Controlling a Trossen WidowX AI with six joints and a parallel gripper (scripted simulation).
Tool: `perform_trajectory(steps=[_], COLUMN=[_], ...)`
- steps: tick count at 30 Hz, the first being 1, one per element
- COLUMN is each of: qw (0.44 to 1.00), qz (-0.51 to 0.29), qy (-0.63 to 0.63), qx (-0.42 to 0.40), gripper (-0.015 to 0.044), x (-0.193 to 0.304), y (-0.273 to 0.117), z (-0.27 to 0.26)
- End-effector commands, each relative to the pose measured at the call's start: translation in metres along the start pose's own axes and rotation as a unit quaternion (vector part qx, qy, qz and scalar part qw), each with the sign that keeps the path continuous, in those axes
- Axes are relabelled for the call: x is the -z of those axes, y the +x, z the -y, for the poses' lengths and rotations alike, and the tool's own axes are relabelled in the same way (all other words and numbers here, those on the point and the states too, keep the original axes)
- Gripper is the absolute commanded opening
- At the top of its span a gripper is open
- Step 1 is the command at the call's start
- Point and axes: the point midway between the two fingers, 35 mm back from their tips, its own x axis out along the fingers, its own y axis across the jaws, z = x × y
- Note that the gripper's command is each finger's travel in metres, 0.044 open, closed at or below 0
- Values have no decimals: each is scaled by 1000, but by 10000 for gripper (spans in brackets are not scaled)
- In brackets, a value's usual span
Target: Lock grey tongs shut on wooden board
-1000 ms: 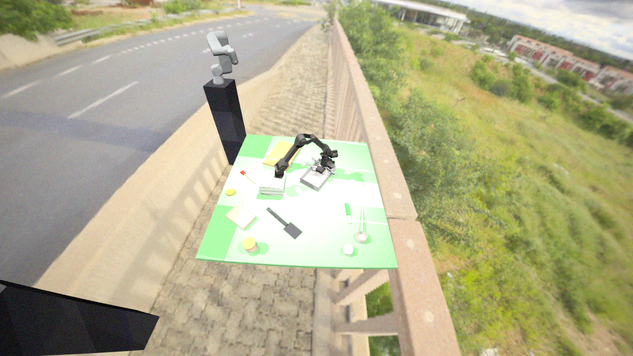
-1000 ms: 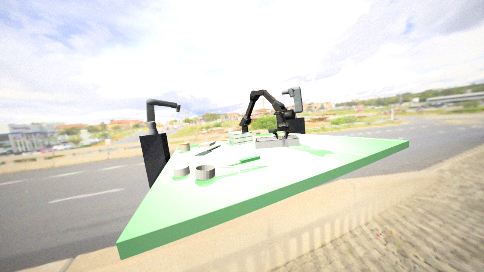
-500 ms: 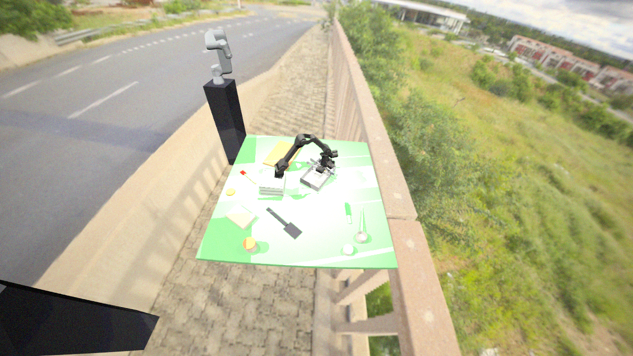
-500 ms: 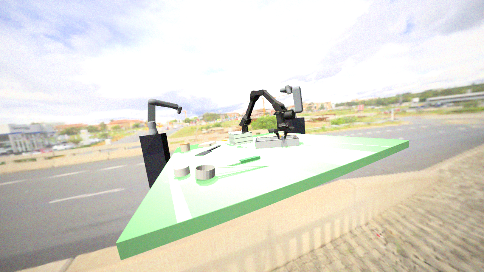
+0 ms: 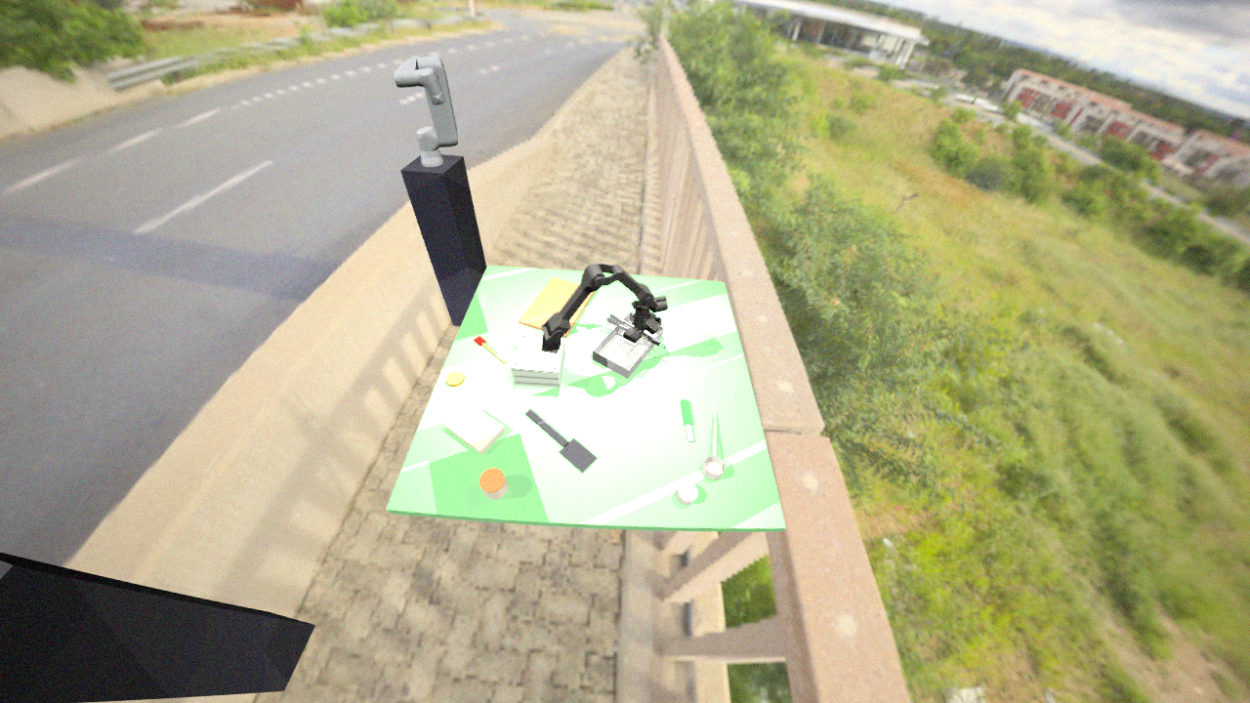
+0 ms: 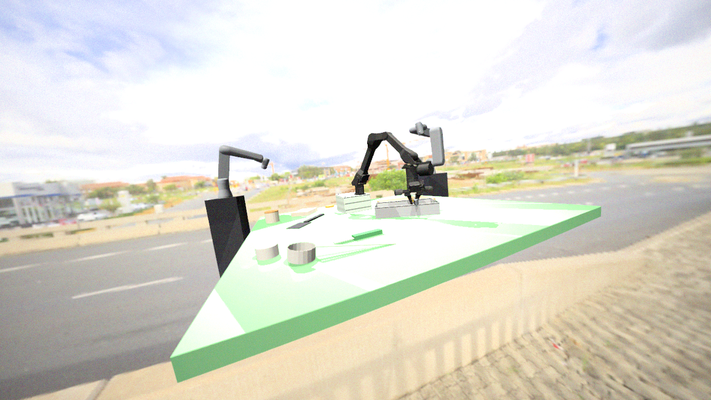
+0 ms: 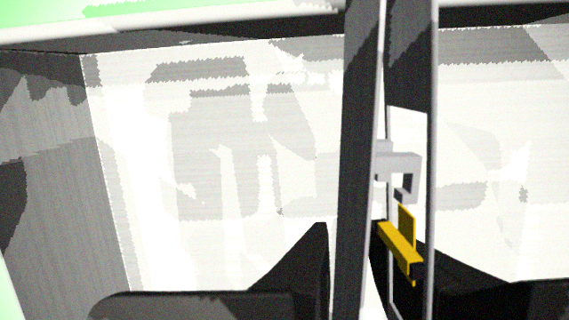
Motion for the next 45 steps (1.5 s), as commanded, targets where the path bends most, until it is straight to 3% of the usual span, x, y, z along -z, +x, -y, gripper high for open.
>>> perform_trajectory(steps=[1,5,12,18,25,27,38,45], qw=[1000,1000,1000,1000,1000,1000,1000,999], qz=[0,0,0,0,-2,-2,-2,-4], qy=[0,0,0,-1,-2,-2,0,49], qx=[-2,-2,-2,-2,-2,-2,2,1], gripper=[41,15,-150,-150,-150,-150,-150,-150], x=[0,0,0,-2,-2,-1,0,25], y=[-1,-1,-1,-17,-117,-129,-127,-127], z=[-1,-1,-1,-3,-2,0,1,-16])
